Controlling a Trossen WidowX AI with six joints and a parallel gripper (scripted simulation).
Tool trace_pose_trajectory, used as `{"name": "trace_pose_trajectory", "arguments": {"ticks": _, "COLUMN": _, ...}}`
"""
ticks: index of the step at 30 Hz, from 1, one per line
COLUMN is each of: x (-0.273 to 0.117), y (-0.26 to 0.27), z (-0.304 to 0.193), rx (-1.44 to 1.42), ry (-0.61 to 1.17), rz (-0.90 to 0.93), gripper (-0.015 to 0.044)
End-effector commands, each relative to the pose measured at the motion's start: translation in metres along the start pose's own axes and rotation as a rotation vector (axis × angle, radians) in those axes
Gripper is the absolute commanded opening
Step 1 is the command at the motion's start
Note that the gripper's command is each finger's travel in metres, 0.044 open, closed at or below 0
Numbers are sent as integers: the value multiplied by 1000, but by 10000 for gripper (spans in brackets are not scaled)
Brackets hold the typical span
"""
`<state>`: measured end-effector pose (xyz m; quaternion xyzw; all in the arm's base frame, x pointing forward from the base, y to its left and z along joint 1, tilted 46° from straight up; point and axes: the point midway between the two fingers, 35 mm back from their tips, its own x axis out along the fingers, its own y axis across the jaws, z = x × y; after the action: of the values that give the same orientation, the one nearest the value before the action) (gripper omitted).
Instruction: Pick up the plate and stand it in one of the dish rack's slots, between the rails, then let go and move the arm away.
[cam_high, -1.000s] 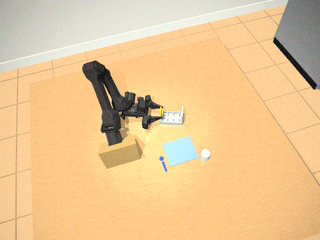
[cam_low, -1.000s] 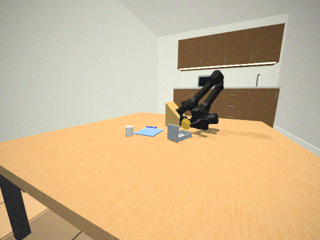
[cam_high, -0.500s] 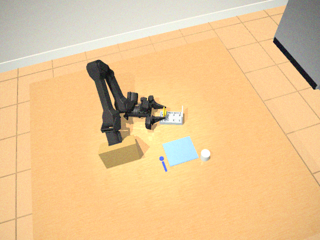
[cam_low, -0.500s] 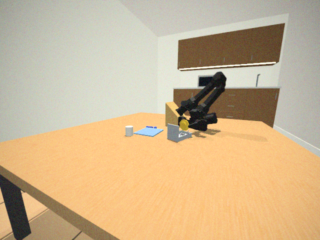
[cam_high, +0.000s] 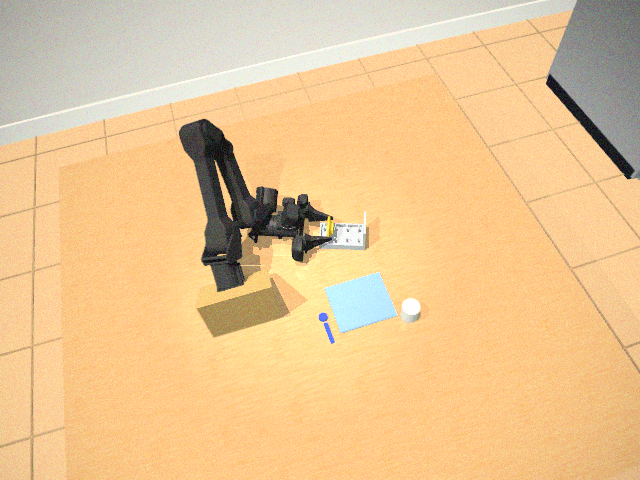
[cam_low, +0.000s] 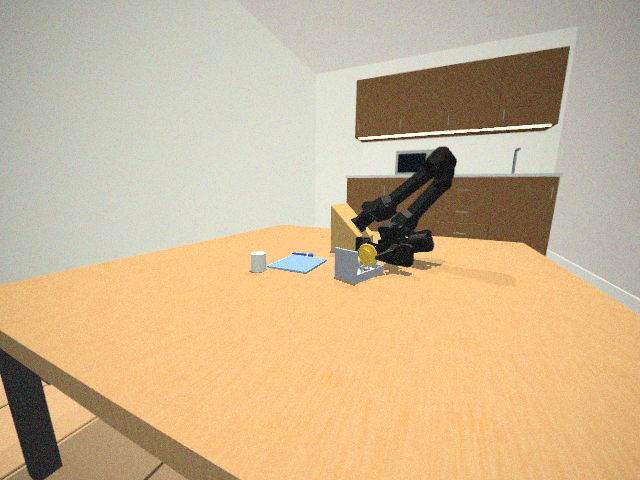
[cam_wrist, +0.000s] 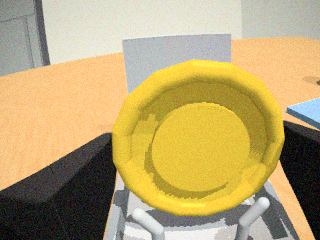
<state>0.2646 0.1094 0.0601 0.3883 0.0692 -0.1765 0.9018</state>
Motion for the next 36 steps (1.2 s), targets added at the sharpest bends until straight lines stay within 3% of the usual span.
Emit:
{"name": "trace_pose_trajectory", "arguments": {"ticks": 1, "x": 0, "y": -1, "z": 0, "rx": -5, "ry": 1, "rz": -1, "gripper": 0}}
{"name": "trace_pose_trajectory", "arguments": {"ticks": 16, "x": 0, "y": 0, "z": 0, "rx": 0, "ry": 0, "rz": 0, "gripper": 394}}
{"name": "trace_pose_trajectory", "arguments": {"ticks": 25, "x": 1, "y": 1, "z": 5, "rx": 1, "ry": 1, "rz": -2, "gripper": 400}}
{"name": "trace_pose_trajectory", "arguments": {"ticks": 36, "x": 8, "y": 10, "z": 87, "rx": 8, "ry": -3, "rz": -5, "gripper": 400}}
